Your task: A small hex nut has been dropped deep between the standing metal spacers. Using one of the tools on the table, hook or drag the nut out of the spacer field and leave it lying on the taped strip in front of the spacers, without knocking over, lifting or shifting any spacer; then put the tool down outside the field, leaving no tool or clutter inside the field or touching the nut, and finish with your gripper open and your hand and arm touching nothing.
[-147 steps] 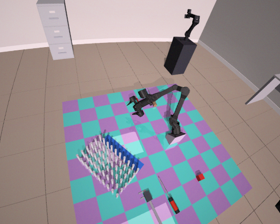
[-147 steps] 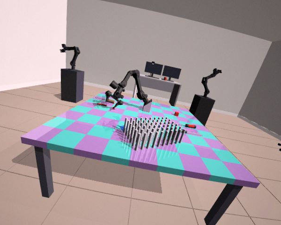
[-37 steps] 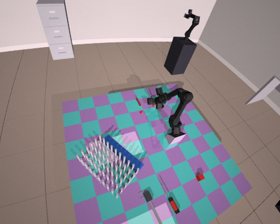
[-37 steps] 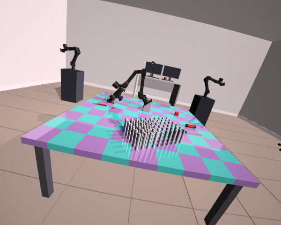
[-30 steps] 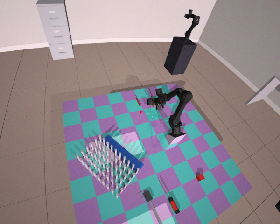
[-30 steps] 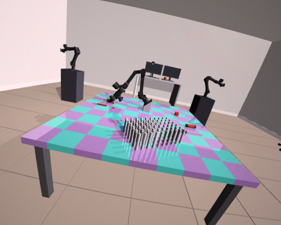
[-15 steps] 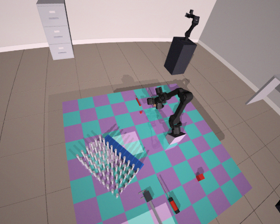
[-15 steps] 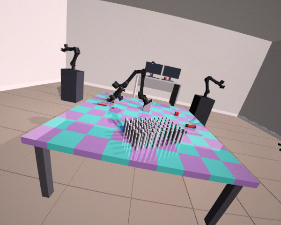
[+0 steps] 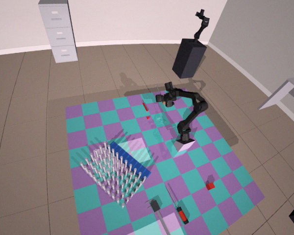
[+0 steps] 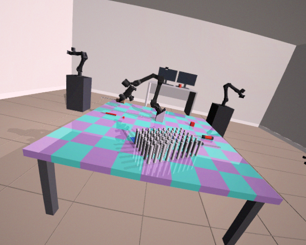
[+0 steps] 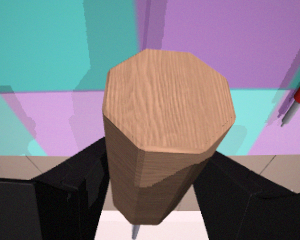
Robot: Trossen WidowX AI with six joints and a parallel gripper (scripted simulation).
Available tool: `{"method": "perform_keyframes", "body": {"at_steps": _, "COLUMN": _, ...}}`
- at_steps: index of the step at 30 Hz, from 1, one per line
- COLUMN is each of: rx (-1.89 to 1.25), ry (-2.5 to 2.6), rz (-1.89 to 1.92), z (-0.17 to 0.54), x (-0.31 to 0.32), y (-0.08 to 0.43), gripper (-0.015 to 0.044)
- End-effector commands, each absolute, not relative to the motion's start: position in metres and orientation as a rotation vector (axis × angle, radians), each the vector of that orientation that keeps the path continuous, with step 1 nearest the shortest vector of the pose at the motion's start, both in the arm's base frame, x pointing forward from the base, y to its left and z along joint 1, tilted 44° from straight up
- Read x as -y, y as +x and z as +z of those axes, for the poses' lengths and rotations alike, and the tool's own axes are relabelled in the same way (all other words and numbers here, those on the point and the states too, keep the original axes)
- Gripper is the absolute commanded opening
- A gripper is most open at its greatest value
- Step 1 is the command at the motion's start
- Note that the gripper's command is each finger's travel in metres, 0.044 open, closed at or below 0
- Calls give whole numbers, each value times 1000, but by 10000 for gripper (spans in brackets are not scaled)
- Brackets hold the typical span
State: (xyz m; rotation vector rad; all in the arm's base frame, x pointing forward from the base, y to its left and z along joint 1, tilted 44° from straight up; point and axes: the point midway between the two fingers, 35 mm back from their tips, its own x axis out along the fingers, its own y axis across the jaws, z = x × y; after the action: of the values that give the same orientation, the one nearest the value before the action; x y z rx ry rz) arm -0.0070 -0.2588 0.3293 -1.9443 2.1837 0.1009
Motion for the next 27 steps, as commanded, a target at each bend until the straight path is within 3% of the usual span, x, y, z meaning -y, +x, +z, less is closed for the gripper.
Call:
{"method": "perform_keyframes", "body": {"at_steps": 1, "rx": -2191, "ry": -1947, "rz": 72, "z": 352, "x": 233, "y": -8, "gripper": 0}}
{"method": "perform_keyframes", "body": {"at_steps": 8, "rx": -2190, "ry": -1945, "rz": 72, "z": 370, "x": 198, "y": -10, "gripper": 0}}
{"method": "perform_keyframes", "body": {"at_steps": 27, "rx": -1927, "ry": -1846, "rz": -205, "z": 368, "x": 210, "y": 17, "gripper": 0}}
